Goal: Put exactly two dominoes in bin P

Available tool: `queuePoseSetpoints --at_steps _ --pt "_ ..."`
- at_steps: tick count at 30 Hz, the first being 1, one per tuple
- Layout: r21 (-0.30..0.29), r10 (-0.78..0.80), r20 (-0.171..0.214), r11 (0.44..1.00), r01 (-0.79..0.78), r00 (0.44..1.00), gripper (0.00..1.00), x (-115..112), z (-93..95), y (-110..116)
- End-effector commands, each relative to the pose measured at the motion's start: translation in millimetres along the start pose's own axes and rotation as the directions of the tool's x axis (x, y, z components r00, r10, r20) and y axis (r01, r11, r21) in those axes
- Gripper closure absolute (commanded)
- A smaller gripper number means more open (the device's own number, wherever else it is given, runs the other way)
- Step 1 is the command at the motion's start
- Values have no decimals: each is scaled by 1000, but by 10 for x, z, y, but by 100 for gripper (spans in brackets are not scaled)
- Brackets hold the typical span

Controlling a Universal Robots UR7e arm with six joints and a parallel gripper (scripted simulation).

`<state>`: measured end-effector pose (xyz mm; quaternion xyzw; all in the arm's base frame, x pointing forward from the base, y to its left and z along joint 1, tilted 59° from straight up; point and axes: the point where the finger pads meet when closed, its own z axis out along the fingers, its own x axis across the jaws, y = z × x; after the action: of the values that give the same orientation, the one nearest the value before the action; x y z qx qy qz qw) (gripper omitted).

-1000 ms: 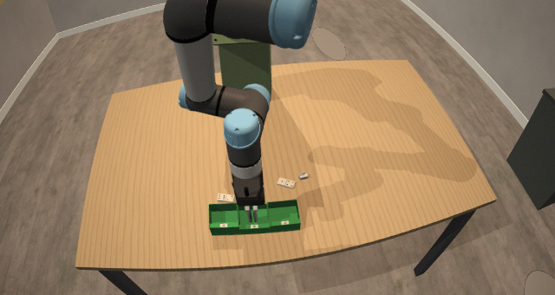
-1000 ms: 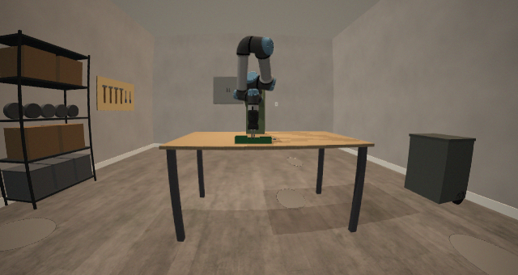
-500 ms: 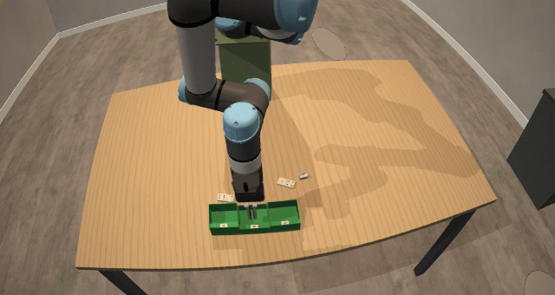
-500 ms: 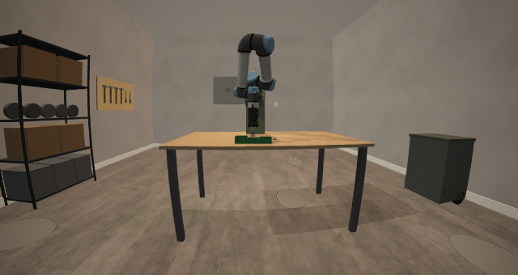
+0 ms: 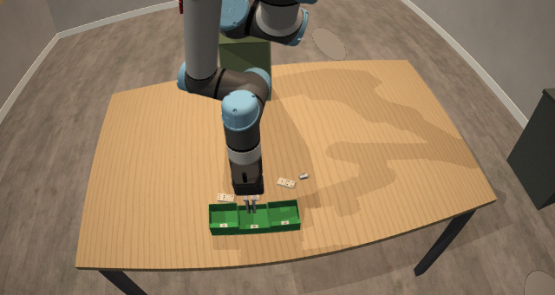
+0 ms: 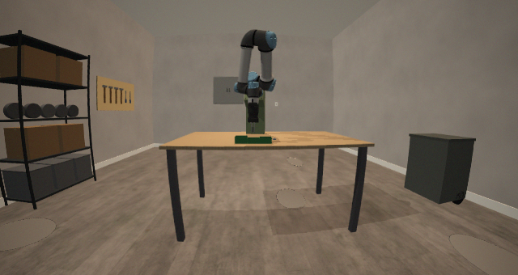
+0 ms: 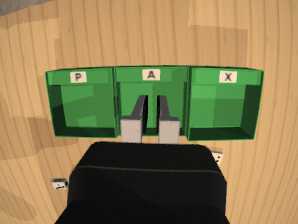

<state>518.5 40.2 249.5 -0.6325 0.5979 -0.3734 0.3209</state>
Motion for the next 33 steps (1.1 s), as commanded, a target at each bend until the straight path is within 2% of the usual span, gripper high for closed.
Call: queuePoseSetpoints --at_steps 1,9,11,17,22,33 --pt "-3 0 3 1000 0 1000 69 -151 -2 0" --pt "-3 0 4 1000 0 1000 69 -553 -4 16" --pt "-3 0 4 1000 0 1000 69 -553 -4 16" --pt "-3 0 4 1000 0 1000 69 -847 -5 28" --pt "-3 0 4 1000 0 1000 69 -846 -5 28" --pt "-3 1 2 1000 -1 1000 69 -838 238 30"
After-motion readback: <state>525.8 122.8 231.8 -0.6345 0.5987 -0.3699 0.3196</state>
